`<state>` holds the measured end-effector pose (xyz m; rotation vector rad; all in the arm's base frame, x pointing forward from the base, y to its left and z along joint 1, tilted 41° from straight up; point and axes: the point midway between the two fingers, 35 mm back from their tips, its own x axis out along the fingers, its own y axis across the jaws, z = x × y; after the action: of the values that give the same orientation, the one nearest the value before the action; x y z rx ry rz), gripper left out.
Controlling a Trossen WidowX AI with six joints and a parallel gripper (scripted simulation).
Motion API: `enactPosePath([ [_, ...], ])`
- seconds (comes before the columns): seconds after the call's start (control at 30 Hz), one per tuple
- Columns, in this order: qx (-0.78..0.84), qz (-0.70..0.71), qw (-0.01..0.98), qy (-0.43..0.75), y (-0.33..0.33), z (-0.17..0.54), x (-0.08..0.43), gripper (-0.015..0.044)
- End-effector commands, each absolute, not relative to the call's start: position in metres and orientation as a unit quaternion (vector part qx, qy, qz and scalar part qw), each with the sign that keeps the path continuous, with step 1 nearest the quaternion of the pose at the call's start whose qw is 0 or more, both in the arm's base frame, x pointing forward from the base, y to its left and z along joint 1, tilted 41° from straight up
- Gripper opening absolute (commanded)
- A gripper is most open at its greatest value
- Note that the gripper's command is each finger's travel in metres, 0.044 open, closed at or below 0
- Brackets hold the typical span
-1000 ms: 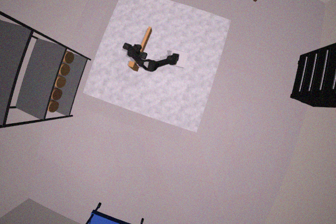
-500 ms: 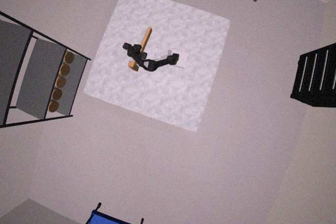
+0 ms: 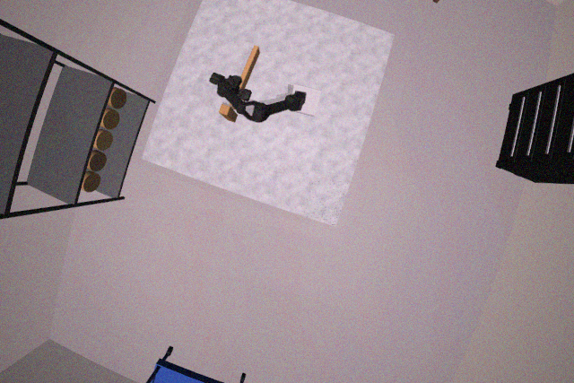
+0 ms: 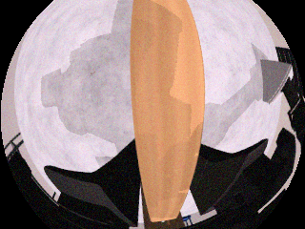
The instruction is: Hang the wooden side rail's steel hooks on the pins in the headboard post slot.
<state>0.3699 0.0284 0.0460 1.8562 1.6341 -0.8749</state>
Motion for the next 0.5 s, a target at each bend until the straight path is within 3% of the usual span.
enactPosePath([
  [0.0,0.685,-0.324,0.26,0.599,0.0264,0.0475,0.3715,0.0],
  [0.47,0.685,-0.324,0.26,0.599,0.028,0.0479,0.3725,0.0],
])
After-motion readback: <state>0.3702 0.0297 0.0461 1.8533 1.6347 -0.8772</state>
